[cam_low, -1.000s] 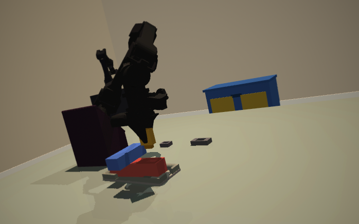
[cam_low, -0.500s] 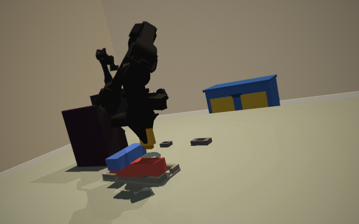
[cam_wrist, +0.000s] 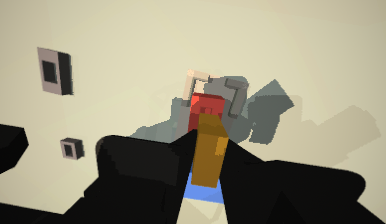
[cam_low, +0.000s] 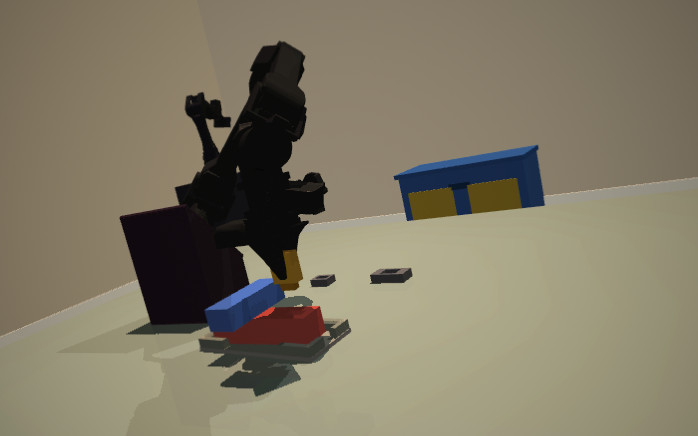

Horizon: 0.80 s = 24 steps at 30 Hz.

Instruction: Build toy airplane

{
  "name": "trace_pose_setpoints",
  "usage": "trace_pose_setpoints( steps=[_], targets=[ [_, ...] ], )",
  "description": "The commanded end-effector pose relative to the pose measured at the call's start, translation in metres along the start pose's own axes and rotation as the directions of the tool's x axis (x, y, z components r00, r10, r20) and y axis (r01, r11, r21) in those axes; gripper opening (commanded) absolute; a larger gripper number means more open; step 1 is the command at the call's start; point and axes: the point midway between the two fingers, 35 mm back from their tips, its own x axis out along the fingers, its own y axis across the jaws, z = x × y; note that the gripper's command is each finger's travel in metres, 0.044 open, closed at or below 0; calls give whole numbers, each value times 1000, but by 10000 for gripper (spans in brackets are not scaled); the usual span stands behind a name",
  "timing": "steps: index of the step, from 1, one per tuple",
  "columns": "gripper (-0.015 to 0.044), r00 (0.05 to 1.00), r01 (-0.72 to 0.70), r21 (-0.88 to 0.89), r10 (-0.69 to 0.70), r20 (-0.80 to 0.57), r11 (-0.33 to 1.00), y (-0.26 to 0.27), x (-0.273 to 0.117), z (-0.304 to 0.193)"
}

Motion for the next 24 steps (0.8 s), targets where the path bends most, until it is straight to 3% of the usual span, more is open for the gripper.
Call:
trace_pose_setpoints(
  steps=[1,24],
  targets=[
    [65,1000,5,-7,-5,-1,1000,-2,0,1],
    [65,1000,4,-7,-4,-1,1000,-2,33,1]
  ],
)
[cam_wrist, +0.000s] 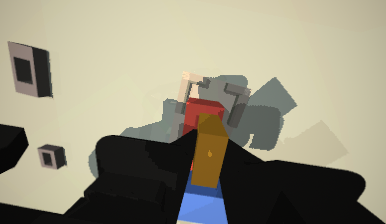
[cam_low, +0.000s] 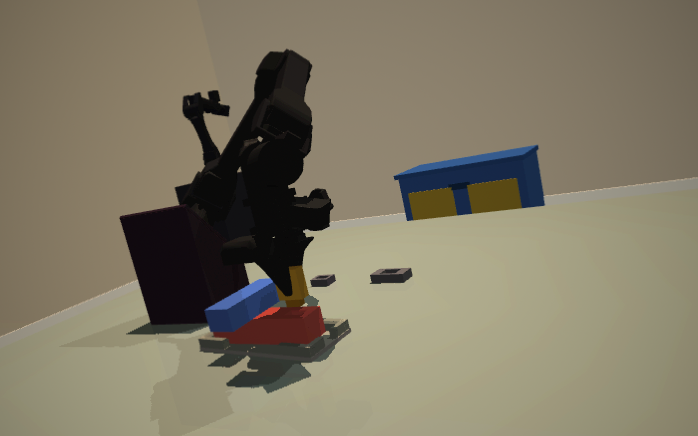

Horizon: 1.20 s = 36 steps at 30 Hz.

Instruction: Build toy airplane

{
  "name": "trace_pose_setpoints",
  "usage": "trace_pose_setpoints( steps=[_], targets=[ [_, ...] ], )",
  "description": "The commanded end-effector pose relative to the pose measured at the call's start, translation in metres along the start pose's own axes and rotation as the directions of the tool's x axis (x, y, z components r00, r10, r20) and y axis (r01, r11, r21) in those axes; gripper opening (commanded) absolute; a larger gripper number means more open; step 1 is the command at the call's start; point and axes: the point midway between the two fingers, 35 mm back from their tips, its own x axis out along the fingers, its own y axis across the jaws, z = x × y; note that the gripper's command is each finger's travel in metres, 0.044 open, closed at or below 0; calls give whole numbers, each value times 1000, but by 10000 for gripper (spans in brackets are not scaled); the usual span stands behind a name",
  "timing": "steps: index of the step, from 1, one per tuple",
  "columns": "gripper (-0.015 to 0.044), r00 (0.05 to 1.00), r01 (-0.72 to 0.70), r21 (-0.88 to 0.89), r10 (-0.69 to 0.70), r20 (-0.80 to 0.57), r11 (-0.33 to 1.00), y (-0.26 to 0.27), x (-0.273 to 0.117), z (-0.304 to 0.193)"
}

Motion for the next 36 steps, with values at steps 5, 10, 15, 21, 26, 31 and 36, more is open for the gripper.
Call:
trace_pose_setpoints(
  steps=[5,10,15,21,26,31,36],
  targets=[
    [65,1000,-12,16,13,-8,1000,1,16,-5],
    [65,1000,-12,16,13,-8,1000,1,16,-5],
    [65,1000,-12,16,13,-8,1000,1,16,-5],
    [65,1000,-12,16,13,-8,1000,1,17,-5],
    [65,1000,-12,16,13,-8,1000,1,17,-5],
    [65,1000,-12,16,13,-8,1000,1,17,-5],
    [65,1000,-12,16,13,-8,1000,1,17,-5]
  ],
)
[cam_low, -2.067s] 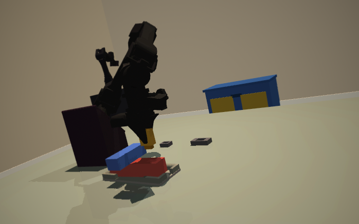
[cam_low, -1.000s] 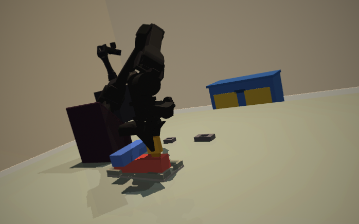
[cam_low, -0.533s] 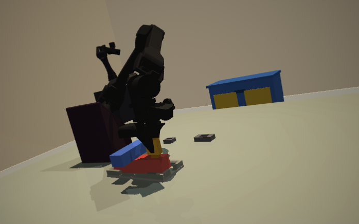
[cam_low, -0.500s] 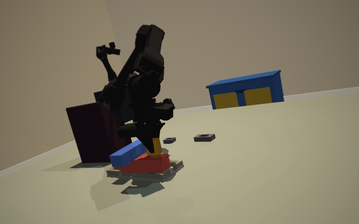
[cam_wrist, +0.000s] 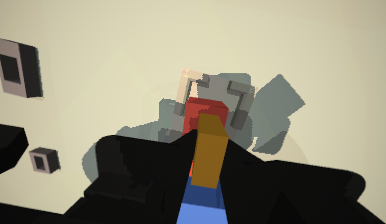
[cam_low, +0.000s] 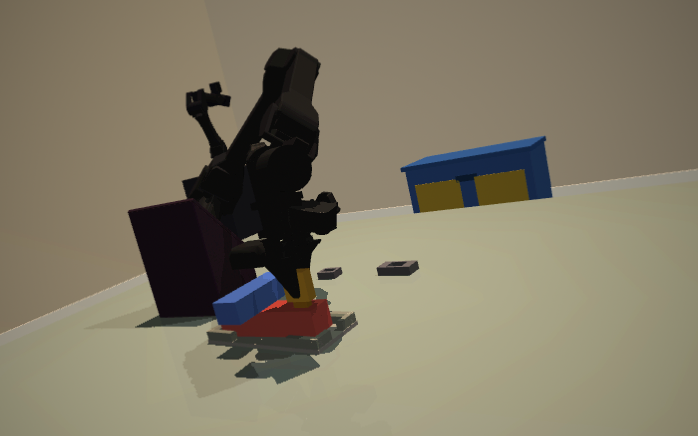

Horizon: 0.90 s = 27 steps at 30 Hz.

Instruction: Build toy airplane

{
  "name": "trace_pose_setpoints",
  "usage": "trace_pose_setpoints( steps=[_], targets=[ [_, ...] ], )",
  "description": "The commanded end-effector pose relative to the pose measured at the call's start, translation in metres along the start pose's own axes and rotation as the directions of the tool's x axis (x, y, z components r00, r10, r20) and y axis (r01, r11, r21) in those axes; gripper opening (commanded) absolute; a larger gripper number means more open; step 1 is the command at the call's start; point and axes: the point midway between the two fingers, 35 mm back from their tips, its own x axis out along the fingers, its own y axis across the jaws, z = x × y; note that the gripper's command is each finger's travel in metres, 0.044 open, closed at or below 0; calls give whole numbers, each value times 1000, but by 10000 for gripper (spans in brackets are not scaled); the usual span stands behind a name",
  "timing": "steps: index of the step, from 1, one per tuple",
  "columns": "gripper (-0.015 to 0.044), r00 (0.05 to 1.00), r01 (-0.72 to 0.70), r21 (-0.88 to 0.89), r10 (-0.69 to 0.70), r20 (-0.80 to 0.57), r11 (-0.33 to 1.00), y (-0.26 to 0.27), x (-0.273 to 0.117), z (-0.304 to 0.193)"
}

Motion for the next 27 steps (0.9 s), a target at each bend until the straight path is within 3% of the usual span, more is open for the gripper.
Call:
trace_pose_setpoints(
  steps=[1,22,27],
  targets=[
    [65,1000,-5,8,5,-3,1000,0,3,-2],
    [65,1000,-5,8,5,-3,1000,0,3,-1],
    [31,1000,-2,0,2,-2,1000,0,2,0]
  ],
)
